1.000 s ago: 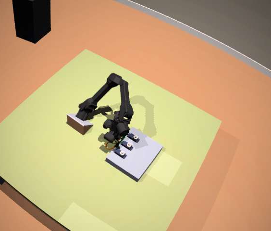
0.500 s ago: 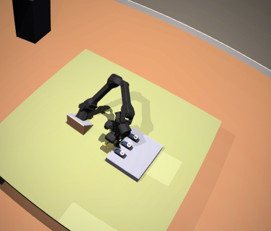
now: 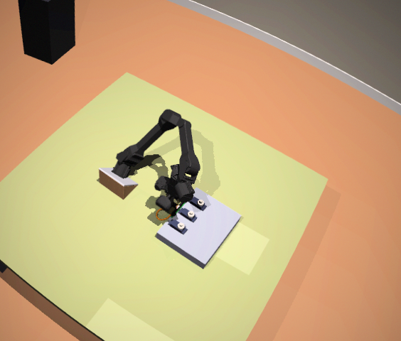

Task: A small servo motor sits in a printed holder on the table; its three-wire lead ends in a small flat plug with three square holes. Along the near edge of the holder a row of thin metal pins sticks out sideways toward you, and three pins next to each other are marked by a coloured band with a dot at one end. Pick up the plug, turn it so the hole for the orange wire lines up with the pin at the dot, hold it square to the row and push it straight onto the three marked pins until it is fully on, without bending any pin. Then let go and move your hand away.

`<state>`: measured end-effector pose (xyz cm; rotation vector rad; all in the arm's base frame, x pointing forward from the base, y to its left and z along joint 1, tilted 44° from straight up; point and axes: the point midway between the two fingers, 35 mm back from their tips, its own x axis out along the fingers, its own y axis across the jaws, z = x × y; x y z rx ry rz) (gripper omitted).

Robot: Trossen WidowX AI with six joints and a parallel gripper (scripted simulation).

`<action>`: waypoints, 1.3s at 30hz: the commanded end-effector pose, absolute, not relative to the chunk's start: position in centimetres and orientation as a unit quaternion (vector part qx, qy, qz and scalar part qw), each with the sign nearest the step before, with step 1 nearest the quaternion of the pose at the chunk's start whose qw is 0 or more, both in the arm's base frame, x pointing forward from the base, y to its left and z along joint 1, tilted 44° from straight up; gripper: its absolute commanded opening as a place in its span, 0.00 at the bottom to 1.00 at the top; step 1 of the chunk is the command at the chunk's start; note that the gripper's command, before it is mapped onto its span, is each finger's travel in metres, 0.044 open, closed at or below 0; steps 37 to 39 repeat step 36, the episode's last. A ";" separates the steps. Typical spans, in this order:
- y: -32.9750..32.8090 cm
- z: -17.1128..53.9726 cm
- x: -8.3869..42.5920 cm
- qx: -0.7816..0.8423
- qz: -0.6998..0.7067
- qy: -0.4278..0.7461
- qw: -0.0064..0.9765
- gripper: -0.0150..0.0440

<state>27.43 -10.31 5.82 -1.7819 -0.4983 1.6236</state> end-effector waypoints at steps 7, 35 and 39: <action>-14.2 9.7 26.6 -0.687 0.619 -0.189 0.331 1.00; -14.2 9.7 26.6 -0.687 0.619 -0.189 0.331 1.00; -14.2 9.7 26.6 -0.687 0.619 -0.189 0.331 1.00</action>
